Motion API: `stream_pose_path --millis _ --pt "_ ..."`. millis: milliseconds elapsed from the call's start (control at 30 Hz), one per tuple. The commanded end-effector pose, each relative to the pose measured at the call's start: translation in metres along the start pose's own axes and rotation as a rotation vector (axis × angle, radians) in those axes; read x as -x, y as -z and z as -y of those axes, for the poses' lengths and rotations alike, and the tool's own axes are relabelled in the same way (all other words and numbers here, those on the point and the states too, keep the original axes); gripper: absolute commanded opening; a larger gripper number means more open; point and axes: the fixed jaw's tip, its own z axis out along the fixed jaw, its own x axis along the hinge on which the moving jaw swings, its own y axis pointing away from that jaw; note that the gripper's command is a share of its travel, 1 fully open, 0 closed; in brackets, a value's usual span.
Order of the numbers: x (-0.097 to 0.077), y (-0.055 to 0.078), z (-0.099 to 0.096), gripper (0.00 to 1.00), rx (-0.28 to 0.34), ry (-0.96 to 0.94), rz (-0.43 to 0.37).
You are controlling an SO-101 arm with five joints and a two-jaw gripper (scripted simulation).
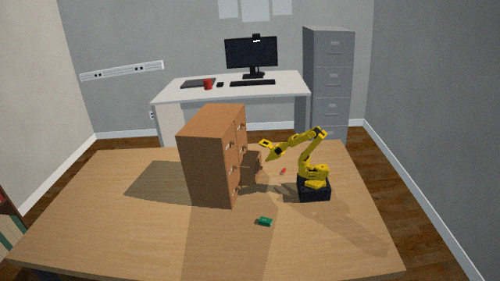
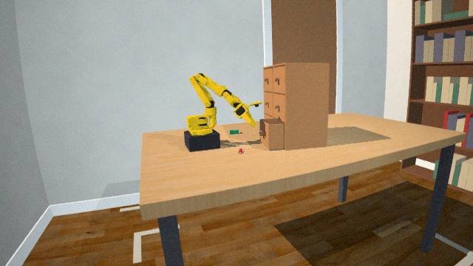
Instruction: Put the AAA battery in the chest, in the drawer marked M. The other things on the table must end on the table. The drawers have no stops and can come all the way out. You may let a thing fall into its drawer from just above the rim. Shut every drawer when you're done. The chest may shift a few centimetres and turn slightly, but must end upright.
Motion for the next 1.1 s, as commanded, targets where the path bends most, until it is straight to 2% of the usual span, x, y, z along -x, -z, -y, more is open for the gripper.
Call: stream_pose_path --millis 0,300,367,867,1067 --pt "0.004 0.009 0.002 0.21 -0.003 0.005 -0.014" --pt "-0.002 0.027 0.001 0.21 -0.001 0.005 -0.078" --pt "-0.002 0.027 0.001 0.21 -0.001 0.005 -0.078" --pt "-0.019 0.061 0.001 0.21 0.002 0.004 -0.185" --pt "-0.023 0.068 0.001 0.21 0.003 0.004 -0.207"
